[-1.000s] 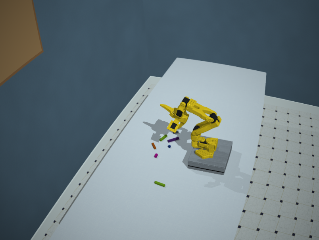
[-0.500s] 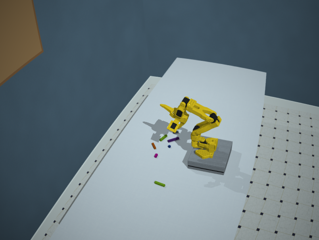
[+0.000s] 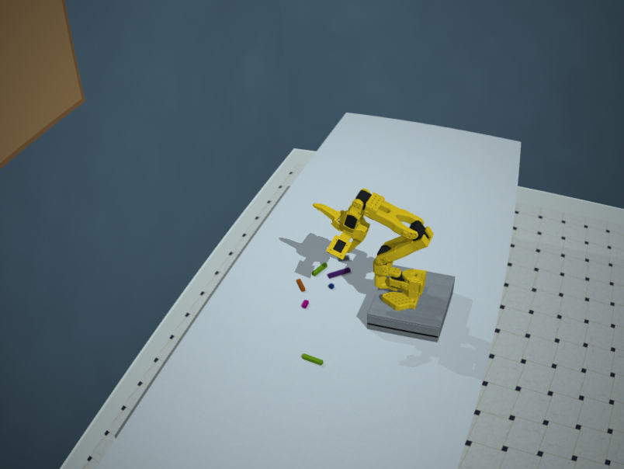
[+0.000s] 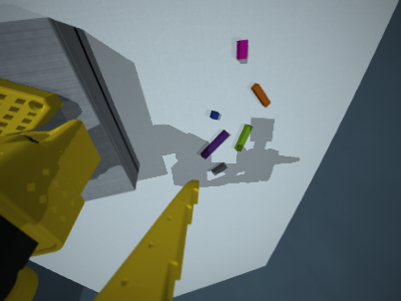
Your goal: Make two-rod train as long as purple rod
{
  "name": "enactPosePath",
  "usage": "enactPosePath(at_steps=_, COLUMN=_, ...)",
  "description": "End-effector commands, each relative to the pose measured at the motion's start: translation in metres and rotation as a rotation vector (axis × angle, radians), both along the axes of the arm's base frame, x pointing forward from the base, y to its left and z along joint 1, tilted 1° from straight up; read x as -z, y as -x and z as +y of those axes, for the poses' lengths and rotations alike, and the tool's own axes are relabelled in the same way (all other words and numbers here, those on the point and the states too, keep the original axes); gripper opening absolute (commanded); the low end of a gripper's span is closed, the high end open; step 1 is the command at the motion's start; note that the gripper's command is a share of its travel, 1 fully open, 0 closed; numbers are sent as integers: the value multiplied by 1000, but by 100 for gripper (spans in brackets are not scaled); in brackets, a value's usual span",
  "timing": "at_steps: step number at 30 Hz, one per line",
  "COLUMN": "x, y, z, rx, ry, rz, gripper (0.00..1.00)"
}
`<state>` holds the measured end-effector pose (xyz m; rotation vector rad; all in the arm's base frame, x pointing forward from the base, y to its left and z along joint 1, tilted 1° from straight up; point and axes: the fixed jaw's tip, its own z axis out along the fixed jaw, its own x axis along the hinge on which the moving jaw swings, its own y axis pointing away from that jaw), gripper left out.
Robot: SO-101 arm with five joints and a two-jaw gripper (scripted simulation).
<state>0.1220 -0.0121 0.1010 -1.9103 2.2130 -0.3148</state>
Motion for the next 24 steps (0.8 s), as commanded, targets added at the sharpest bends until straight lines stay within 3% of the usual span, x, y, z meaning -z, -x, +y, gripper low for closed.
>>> enactPosePath(at_steps=1, x=3, y=3, z=3, rx=-14, ry=-5, rz=21, gripper=100)
enactPosePath(at_steps=24, x=3, y=5, z=37, rx=-298, ry=-2, rz=22, gripper=100)
